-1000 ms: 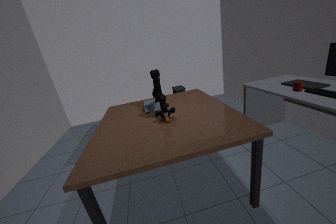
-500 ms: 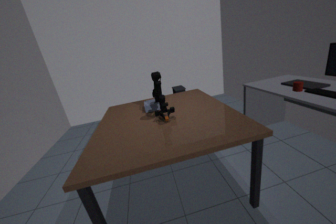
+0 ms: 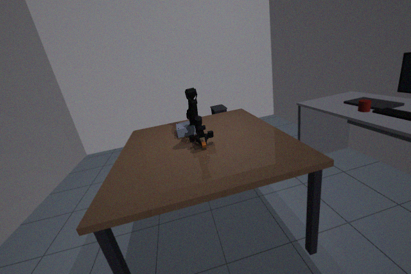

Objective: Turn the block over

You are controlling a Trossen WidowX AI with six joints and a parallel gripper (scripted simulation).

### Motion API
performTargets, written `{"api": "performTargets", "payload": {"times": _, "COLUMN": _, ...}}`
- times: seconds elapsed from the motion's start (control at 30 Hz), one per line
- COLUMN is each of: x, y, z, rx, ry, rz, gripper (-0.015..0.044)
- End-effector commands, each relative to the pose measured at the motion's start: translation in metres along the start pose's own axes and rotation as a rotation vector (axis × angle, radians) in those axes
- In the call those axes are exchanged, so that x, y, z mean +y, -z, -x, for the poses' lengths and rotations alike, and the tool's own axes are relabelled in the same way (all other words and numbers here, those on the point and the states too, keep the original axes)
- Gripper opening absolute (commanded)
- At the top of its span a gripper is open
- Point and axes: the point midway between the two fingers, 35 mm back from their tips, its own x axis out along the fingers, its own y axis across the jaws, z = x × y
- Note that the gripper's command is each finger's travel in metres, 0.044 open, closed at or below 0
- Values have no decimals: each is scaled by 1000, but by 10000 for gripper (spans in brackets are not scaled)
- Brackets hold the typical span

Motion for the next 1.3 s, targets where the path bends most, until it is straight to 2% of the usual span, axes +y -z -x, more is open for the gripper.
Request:
{"api": "performTargets", "payload": {"times": 0.0, "x": 0, "y": 0, "z": 0, "rx": -1, "ry": 3, "rz": 6, "gripper": 105}}
{"api": "performTargets", "payload": {"times": 0.43, "x": 0, "y": 0, "z": 0, "rx": -1, "ry": 3, "rz": 6, "gripper": 440}}
{"api": "performTargets", "payload": {"times": 1.27, "x": 0, "y": 0, "z": 0, "rx": -1, "ry": 3, "rz": 6, "gripper": 440}}
